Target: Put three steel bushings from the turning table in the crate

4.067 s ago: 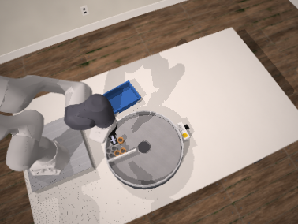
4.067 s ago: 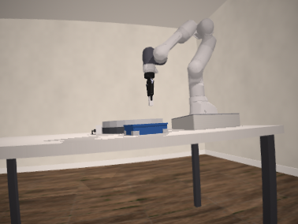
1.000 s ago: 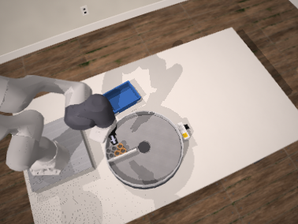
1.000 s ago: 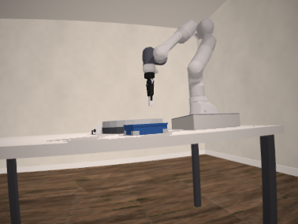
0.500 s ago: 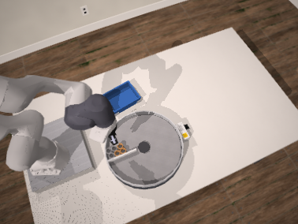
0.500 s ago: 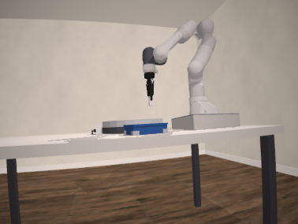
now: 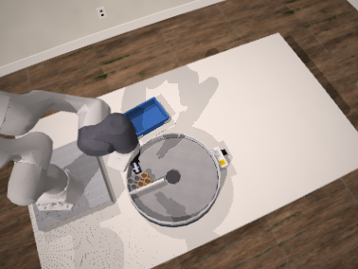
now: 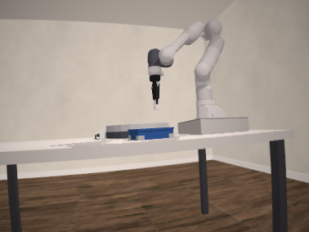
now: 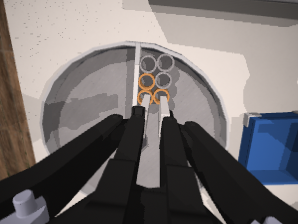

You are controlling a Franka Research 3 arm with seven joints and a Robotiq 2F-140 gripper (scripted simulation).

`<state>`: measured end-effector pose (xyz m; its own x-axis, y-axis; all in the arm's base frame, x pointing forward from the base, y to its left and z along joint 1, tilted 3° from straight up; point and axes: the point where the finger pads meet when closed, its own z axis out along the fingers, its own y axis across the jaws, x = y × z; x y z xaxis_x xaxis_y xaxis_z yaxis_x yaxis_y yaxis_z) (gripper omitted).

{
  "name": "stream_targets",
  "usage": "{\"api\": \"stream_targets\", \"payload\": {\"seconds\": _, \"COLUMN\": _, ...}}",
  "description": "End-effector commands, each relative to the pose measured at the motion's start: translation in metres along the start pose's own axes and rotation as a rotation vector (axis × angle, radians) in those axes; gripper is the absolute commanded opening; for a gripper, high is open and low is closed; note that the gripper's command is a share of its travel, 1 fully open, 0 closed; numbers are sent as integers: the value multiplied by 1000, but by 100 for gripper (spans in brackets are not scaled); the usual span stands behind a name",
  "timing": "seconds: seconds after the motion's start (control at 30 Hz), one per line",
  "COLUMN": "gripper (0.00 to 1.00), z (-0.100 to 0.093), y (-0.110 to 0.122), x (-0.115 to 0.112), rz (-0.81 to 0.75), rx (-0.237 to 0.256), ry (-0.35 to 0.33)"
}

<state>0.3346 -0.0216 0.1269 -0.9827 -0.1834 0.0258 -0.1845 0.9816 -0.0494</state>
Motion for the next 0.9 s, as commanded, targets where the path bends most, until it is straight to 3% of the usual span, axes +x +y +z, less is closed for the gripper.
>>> {"api": "stream_targets", "payload": {"seconds": 0.0, "gripper": 9, "z": 1, "y": 1, "x": 1, "rz": 6, "rx": -2, "ry": 0}}
{"api": "stream_targets", "payload": {"seconds": 0.37, "gripper": 6, "z": 1, "y": 1, "x": 1, "rz": 6, "rx": -2, "ry": 3}}
{"api": "stream_targets", "payload": {"seconds": 0.63, "gripper": 6, "z": 6, "y": 2, "x": 1, "rz": 6, "rx": -2, "ry": 48}}
{"api": "stream_targets", "payload": {"seconds": 0.87, "gripper": 6, "z": 19, "y": 8, "x": 3, "rz": 6, "rx": 0, "ry": 195}}
